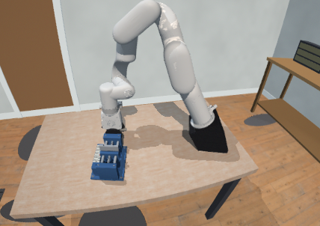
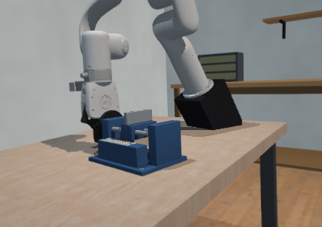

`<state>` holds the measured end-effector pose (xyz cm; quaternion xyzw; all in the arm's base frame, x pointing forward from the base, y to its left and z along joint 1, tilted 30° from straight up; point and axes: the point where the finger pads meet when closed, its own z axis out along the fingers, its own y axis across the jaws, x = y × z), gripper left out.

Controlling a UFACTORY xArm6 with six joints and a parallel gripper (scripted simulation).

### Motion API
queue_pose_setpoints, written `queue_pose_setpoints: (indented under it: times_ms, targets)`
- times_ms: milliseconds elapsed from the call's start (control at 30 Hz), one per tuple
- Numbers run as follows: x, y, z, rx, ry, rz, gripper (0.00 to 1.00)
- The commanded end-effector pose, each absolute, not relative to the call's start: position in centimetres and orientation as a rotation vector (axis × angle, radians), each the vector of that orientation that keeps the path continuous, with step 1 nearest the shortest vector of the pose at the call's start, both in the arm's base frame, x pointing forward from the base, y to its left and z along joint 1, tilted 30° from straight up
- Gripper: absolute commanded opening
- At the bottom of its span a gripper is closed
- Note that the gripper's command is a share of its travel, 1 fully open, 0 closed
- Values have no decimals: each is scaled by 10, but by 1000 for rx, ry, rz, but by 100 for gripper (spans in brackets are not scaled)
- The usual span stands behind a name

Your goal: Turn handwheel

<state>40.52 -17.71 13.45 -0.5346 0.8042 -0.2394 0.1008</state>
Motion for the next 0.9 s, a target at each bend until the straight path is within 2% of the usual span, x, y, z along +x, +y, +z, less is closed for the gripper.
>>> queue_pose_setpoints:
  times_ms: [0, 867]
  targets:
    - [402, -176, 132, -1579, 2376, -710, 6]
    - [368, -160, 134, -1579, 2376, -710, 6]
